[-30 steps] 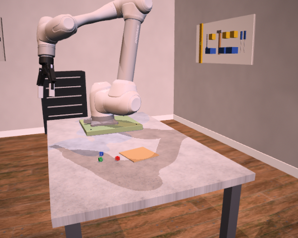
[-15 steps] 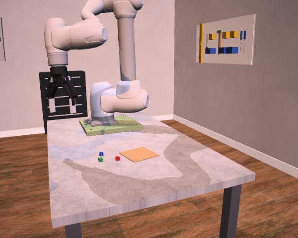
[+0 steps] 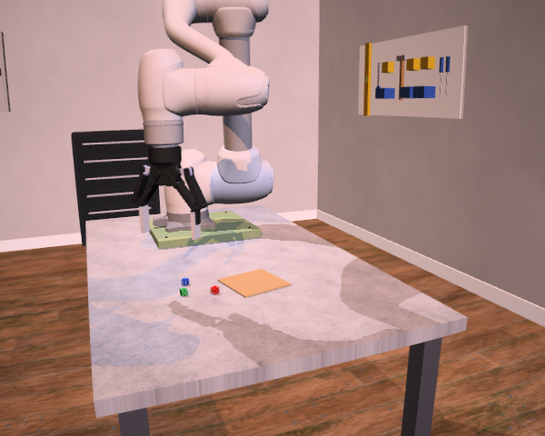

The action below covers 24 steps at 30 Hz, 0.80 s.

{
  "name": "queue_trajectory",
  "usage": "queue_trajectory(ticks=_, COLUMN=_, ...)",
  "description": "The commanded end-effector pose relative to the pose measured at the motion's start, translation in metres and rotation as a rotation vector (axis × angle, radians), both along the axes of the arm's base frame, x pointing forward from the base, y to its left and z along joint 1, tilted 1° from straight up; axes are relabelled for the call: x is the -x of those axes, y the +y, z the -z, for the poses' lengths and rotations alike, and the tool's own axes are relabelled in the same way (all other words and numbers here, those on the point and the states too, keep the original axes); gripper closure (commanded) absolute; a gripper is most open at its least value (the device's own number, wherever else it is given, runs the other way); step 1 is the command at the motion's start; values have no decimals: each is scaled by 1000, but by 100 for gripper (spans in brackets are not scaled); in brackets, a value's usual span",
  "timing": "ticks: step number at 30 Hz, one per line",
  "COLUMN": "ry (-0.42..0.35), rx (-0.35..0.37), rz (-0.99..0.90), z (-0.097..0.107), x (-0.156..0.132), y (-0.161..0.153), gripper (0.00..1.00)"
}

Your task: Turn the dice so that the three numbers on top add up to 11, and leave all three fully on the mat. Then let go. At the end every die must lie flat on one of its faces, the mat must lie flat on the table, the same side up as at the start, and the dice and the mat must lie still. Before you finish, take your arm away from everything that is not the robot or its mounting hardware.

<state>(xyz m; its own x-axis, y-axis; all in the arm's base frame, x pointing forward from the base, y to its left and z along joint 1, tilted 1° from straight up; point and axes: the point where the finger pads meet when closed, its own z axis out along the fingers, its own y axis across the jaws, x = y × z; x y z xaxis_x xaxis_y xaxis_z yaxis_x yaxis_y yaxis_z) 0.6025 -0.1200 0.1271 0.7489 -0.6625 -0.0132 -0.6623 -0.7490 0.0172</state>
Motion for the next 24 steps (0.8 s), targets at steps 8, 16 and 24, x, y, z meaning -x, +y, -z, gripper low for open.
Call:
queue_trajectory(ticks=8, ry=1, rx=6, rz=-9, z=4, x=-11, y=11, gripper=0)
queue_trajectory(ticks=16, ry=1, rx=6, rz=-9, z=5, x=-11, y=11, gripper=0)
queue_trajectory(ticks=24, ry=1, rx=6, rz=-9, z=27, x=-11, y=11, gripper=0)
